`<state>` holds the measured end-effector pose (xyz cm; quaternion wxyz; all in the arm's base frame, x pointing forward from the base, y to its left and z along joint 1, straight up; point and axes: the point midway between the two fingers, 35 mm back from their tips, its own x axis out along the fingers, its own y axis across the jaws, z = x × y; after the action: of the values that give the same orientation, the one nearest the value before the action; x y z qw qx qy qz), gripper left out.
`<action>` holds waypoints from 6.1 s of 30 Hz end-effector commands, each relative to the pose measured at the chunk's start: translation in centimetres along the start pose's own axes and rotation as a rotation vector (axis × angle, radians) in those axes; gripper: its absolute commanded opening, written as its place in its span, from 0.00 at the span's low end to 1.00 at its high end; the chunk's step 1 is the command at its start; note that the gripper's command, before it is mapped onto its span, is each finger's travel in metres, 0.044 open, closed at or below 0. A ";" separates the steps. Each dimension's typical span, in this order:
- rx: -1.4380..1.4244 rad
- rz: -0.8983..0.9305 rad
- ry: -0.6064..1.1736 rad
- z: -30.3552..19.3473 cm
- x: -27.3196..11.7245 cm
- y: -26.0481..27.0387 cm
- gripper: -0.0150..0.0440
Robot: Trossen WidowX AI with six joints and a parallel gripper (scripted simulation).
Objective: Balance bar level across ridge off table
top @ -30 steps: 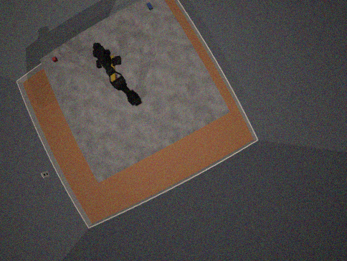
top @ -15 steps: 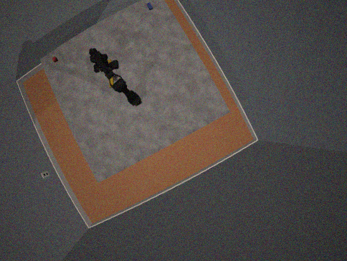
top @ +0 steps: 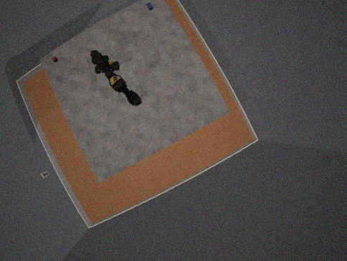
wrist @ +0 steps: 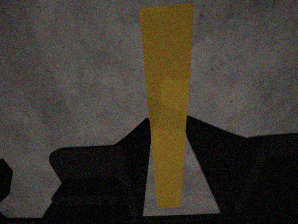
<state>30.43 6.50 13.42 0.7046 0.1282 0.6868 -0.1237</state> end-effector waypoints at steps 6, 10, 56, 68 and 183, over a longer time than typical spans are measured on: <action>0.003 0.003 0.002 -0.1 1.4 0.0 0.25; 0.003 0.003 0.002 -0.1 1.7 0.0 0.25; 0.003 0.003 0.002 -0.1 1.9 0.0 0.25; 0.003 0.003 0.002 -0.1 2.0 0.0 0.25; 0.003 0.004 0.001 -0.1 2.5 -0.1 0.25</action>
<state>30.41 6.45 10.92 0.7044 0.1307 0.6867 -0.1235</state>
